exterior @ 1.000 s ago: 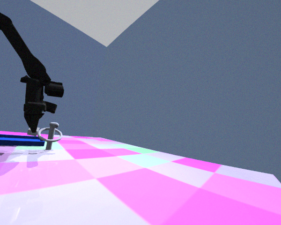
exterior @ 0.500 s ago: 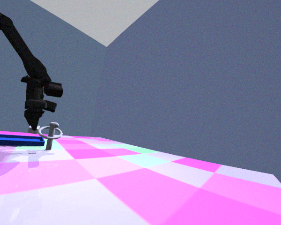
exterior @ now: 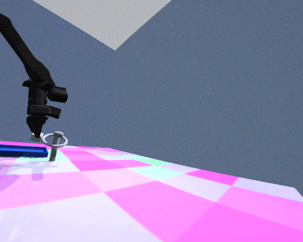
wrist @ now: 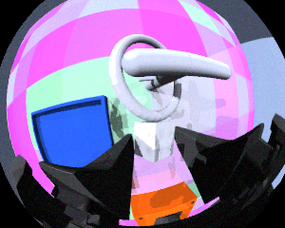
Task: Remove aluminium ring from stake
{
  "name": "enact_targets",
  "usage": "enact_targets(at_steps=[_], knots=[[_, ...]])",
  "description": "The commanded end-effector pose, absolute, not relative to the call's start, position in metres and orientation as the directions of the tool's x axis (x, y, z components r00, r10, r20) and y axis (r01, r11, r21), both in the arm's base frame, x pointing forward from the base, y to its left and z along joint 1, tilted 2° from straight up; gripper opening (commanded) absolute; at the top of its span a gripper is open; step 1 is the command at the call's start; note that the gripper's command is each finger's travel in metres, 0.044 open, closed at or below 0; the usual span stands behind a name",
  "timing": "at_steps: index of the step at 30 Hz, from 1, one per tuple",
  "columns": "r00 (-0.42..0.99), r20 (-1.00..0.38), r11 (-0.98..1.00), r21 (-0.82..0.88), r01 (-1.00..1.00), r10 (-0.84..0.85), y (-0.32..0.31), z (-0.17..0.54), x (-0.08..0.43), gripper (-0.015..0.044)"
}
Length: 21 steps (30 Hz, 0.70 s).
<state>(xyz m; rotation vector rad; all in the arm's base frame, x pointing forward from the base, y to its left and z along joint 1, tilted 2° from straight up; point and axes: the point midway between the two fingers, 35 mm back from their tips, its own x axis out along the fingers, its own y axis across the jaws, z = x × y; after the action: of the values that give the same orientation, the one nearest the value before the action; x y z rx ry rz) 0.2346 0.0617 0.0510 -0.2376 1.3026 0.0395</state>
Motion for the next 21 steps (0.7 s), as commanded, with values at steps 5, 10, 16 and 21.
enact_targets(at_steps=[5,10,16,21], knots=[[0.275,-0.955,0.975,-0.161,-0.156,-0.113,0.063,0.058,0.235,0.0],[0.271,-0.958,0.978,-0.139,-0.157,-0.093,0.062,0.061,0.235,0.0],[0.268,-0.96,0.98,-0.121,-0.159,-0.075,0.061,0.063,0.235,0.0],[0.265,-0.963,0.982,-0.094,-0.161,-0.049,0.056,0.067,0.236,0.0]])
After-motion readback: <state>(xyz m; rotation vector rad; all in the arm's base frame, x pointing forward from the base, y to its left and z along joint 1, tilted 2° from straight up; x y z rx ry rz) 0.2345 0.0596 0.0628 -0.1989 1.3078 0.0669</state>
